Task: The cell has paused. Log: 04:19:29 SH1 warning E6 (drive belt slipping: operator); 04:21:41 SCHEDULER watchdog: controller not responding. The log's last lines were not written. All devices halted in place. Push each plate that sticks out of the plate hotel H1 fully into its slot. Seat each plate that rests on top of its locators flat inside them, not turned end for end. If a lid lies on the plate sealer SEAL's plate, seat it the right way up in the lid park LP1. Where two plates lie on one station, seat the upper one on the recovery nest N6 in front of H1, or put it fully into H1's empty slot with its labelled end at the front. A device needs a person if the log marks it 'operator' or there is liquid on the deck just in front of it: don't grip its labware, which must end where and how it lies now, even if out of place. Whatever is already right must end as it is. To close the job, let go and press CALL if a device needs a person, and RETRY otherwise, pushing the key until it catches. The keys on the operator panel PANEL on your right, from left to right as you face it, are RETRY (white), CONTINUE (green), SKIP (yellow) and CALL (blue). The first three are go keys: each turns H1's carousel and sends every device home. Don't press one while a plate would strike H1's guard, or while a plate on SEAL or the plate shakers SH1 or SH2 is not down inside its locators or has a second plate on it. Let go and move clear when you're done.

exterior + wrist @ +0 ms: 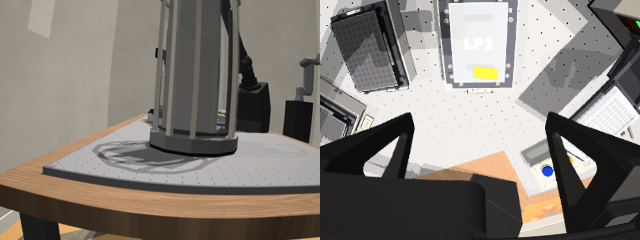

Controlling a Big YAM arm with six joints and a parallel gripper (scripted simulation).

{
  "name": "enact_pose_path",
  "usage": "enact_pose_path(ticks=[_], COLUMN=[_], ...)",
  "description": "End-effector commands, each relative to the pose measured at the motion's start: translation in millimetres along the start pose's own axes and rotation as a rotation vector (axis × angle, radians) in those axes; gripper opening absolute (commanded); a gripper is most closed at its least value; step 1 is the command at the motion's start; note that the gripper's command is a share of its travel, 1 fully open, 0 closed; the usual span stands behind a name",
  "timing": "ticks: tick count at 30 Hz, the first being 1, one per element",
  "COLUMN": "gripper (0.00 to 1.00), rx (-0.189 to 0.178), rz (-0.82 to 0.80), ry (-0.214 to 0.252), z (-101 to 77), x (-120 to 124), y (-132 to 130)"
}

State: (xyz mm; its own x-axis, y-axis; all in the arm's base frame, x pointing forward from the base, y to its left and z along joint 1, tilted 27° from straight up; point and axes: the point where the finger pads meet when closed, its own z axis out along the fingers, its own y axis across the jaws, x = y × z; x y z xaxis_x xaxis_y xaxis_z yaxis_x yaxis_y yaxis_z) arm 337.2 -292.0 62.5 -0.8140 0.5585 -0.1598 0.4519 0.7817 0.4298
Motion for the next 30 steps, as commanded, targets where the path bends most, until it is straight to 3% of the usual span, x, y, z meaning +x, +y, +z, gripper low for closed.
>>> enact_pose_path(ticks=[1,3,6,14,19,30], gripper=[1.0,1.0,1.0,1.0,1.0,1.0], rx=[0.0,-0.001,0.006,0.005,0.005,0.001], rz=[-0.035,0.08,0.166,0.432,0.504,0.496], ry=[-0.018,-0.009,-0.034,-0.035,-0.035,-0.008], z=[-8.5,-6.0,-11.1,-11.2,-11.0,-0.3], x=[-19.9,4.0,6.3,25.9,33.3,65.1], y=[-0.2,-9.9,-15.8,-34.1,-41.1,-69.8])
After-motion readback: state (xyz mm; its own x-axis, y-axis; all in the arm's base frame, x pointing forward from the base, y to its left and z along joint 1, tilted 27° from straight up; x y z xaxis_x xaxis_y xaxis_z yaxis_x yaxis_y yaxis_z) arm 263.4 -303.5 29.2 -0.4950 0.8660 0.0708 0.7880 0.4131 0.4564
